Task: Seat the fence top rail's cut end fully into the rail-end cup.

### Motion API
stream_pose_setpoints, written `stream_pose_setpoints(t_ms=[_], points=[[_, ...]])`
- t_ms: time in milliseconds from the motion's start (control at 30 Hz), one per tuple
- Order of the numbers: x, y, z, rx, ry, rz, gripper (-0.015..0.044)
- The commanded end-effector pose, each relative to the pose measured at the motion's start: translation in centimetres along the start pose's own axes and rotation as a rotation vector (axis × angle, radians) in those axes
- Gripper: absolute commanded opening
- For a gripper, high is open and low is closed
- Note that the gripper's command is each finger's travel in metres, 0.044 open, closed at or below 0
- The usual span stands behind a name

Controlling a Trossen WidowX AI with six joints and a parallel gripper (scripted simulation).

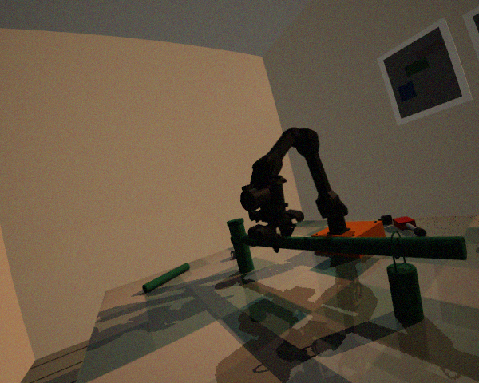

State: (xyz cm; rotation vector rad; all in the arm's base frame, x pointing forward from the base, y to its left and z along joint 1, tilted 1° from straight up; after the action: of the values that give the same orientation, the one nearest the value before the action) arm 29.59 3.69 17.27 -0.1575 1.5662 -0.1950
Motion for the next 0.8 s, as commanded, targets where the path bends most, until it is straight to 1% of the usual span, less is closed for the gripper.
stream_pose_setpoints(t_ms=[0,767], points=[[-0.2,-0.5,0.0,0.001,-0.007,-0.008,0.0],[-0.3,-1.9,0.3,0.001,-0.007,-0.009,0.0]])
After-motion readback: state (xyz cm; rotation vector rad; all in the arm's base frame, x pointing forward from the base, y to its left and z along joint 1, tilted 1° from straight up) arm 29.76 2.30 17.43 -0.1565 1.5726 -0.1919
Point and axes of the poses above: the point midway between the two fingers, 35 mm back from their tips, its own x axis out along the fingers, its own z axis across the jaws, y = z × x, the point moved 10 cm from there along -x, back along the fingers, and after that the axes turned 8 degrees about x, right-handed, at the moved point
